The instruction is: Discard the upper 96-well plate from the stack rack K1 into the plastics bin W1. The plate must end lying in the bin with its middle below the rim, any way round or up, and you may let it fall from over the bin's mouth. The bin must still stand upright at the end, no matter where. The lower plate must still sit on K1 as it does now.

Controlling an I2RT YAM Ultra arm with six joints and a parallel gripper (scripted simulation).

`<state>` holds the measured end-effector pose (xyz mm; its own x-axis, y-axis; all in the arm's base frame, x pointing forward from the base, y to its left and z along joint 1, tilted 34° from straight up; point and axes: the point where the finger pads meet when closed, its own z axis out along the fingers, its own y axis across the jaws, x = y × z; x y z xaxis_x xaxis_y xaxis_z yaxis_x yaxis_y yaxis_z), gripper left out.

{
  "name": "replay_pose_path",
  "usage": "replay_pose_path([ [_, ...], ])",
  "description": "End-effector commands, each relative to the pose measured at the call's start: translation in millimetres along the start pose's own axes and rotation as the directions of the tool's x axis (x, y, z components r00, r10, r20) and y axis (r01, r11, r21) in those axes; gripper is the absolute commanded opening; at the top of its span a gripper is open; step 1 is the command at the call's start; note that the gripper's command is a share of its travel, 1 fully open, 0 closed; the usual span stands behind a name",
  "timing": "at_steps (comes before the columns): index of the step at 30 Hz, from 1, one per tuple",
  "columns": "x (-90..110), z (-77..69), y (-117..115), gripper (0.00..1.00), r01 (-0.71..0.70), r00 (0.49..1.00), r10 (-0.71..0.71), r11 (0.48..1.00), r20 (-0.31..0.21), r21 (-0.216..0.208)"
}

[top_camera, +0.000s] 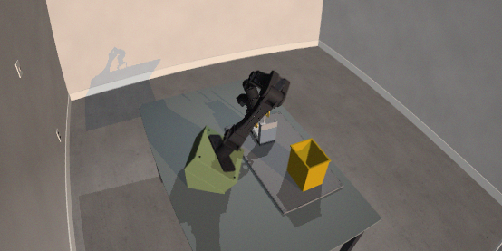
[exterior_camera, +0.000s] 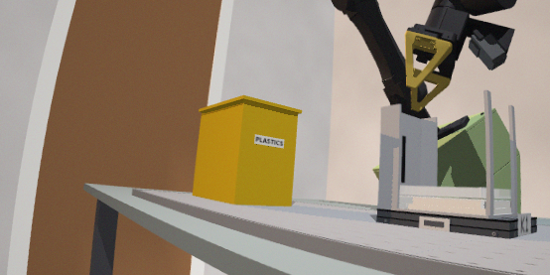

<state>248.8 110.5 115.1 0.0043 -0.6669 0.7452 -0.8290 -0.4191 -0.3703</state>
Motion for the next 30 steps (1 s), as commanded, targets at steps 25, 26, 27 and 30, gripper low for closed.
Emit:
replay_pose_path([
  [25,-13,-20.7,-34,1.00,-0.203,0.966,0.214,0.975,0.141,-0.091],
  [26,-15,-23.0,-38,1.00,-0.226,0.958,0.241,0.968,0.157,-0.105],
  [27,-16,-25.5,-42,1.00,-0.248,0.948,0.266,0.961,0.173,-0.120],
  [30,-20,-32.8,-55,1.00,-0.305,0.918,0.334,0.939,0.212,-0.160],
])
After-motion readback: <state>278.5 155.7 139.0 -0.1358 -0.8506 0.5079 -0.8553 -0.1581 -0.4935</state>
